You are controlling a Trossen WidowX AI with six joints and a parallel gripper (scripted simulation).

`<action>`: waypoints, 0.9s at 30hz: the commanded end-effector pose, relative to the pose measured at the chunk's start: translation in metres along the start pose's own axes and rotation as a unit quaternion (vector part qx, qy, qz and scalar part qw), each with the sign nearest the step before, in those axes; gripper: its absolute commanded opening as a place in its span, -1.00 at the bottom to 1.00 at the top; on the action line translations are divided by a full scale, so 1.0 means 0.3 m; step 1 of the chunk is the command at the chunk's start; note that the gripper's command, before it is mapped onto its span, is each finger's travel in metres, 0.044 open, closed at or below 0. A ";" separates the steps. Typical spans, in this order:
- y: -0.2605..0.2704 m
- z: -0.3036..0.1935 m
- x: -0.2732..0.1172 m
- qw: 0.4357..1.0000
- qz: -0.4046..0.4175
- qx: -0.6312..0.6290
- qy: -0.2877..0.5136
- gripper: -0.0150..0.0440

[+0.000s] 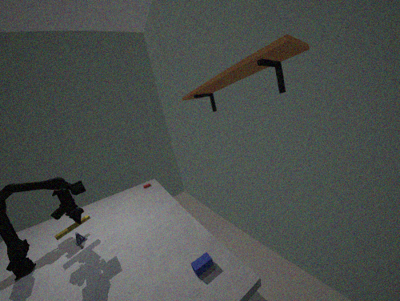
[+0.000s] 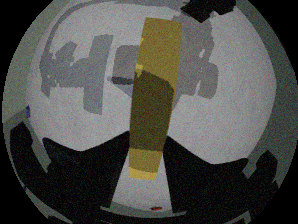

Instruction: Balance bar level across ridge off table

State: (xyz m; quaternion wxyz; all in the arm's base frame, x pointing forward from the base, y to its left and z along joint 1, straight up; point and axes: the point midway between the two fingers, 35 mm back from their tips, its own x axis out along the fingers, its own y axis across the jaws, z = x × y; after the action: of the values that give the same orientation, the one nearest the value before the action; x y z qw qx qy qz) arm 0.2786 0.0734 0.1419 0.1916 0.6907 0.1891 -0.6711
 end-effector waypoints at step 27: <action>0.006 0.006 0.088 1.000 -0.002 0.004 -0.002 -0.49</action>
State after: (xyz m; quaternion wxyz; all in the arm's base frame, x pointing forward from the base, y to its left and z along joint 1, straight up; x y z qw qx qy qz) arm 0.2785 0.0704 0.1158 0.1882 0.6898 0.1858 -0.6740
